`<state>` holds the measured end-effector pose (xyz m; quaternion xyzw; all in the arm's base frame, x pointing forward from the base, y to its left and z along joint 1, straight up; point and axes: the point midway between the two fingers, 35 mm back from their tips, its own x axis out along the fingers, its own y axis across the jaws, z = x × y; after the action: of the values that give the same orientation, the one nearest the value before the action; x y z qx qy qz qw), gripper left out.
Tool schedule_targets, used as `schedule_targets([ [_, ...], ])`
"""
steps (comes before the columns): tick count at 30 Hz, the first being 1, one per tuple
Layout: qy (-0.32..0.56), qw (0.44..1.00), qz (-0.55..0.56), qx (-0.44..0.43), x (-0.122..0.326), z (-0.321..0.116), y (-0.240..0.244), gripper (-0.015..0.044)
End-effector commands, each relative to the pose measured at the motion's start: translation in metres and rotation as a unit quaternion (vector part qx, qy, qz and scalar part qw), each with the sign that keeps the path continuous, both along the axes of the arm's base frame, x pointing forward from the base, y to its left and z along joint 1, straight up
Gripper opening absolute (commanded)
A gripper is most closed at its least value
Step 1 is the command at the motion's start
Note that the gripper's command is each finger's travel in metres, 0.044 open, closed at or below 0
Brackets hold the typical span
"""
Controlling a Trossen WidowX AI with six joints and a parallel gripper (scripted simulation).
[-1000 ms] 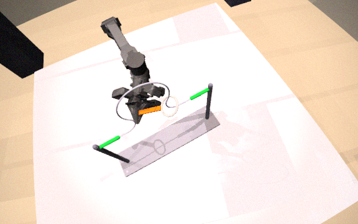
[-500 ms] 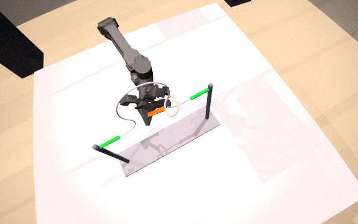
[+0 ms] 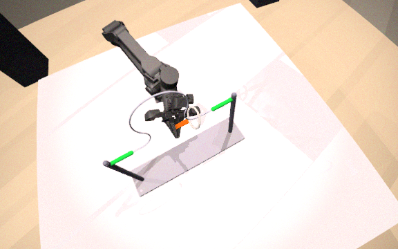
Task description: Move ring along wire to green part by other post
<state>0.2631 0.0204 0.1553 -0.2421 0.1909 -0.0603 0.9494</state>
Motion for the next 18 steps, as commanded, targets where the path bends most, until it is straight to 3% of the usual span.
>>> schedule_targets([
  [1,0.01,0.999,-0.001,0.045,-0.001,-0.009,0.015,-0.015],
  [18,0.025,0.983,0.002,0.184,-0.007,-0.02,0.066,-0.015],
])
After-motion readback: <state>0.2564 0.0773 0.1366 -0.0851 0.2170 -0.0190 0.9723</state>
